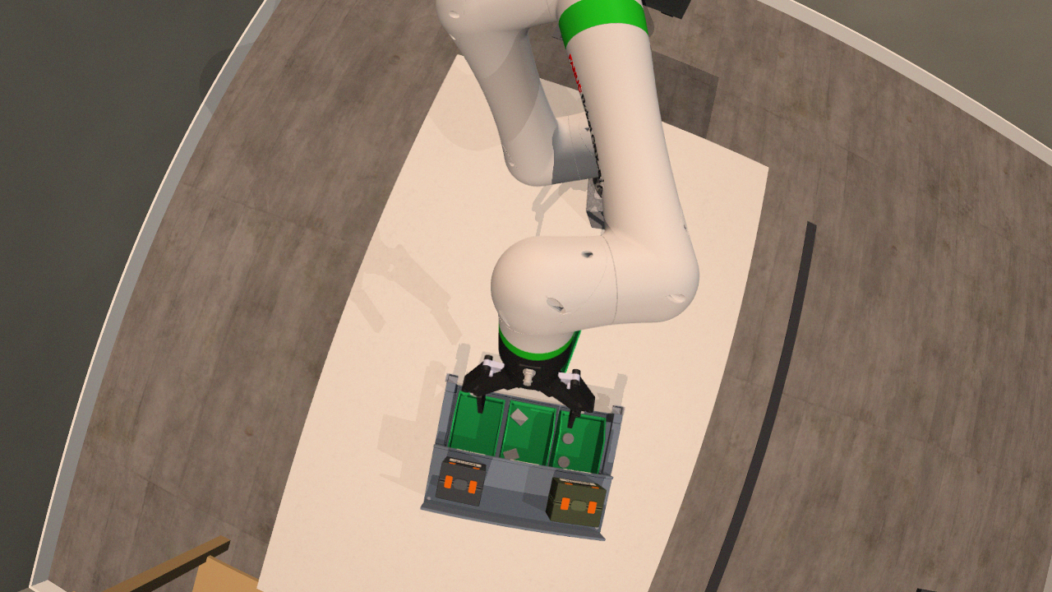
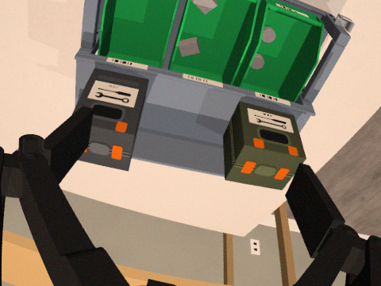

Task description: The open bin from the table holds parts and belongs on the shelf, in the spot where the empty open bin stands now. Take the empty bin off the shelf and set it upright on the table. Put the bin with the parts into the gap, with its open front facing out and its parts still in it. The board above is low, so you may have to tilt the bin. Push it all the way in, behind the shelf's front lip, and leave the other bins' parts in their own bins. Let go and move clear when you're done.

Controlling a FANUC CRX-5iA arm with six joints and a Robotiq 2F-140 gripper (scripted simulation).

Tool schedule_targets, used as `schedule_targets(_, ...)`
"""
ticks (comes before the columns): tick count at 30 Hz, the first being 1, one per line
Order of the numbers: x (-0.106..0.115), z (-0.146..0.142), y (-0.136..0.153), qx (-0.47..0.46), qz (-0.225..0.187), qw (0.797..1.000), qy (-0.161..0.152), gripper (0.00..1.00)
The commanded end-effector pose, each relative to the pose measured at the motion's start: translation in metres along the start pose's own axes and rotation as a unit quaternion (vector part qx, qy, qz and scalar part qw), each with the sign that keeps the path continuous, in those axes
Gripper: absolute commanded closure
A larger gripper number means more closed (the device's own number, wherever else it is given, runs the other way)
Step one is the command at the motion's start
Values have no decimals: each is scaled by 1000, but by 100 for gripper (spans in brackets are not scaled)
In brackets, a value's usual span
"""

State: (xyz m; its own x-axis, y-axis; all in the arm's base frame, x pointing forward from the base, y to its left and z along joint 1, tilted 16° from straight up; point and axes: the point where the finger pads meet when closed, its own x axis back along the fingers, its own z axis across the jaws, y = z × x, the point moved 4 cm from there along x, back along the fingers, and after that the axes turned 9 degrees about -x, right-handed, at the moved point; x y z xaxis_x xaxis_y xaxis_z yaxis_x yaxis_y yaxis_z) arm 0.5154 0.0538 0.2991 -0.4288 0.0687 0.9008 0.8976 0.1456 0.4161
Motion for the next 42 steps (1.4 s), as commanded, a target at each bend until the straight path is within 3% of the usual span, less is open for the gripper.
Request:
schedule_targets(1, 0, 0, 1, 0, -1, 1000, 0, 0)
schedule_targets(8, -20, -3, -8, -2, 3, 1000, -4, 0)
schedule_targets(14, -67, -11, -27, -2, 3, 1000, -4, 0)
schedule_targets(16, -67, -11, -27, -2, 3, 1000, -4, 0)
schedule_targets(22, -115, -19, -47, -2, 3, 1000, -4, 0)
schedule_targets(26, -134, -22, -55, -2, 3, 1000, -4, 0)
schedule_targets(42, -141, -24, -58, -2, 3, 1000, -4, 0)
